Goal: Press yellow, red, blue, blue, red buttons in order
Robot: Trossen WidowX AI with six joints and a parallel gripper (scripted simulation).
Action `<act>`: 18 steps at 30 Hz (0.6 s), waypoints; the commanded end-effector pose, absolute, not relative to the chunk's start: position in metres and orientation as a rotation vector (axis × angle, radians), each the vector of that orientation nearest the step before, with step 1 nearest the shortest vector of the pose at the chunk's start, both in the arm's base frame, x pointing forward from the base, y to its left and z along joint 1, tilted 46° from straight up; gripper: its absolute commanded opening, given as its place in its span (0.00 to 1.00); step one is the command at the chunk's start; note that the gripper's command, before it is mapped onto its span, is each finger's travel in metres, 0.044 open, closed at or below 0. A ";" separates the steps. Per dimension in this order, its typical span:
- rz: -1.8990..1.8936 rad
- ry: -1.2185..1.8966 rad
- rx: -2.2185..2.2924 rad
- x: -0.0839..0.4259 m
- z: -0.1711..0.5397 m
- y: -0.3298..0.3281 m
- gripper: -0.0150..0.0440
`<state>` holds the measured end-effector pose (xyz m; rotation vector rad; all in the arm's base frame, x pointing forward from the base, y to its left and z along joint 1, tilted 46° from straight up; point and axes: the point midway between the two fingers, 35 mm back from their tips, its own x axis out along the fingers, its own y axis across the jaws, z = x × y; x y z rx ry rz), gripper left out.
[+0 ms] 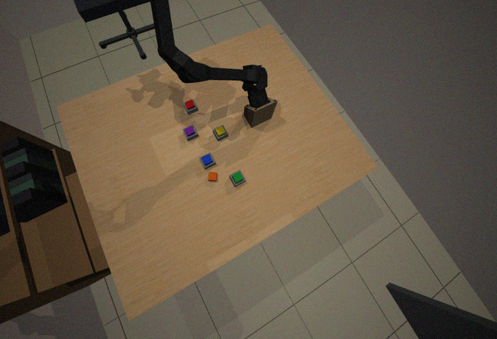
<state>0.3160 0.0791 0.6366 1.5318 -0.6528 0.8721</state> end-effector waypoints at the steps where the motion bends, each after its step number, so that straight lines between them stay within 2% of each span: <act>1: 0.885 -0.655 1.538 0.312 0.638 0.080 0.93; 5: 1.166 -0.660 1.669 0.238 0.668 0.099 0.93; 10: 1.464 -0.621 1.788 0.169 0.687 0.101 0.93; 18: 2.172 -0.479 2.018 0.030 0.701 0.040 0.93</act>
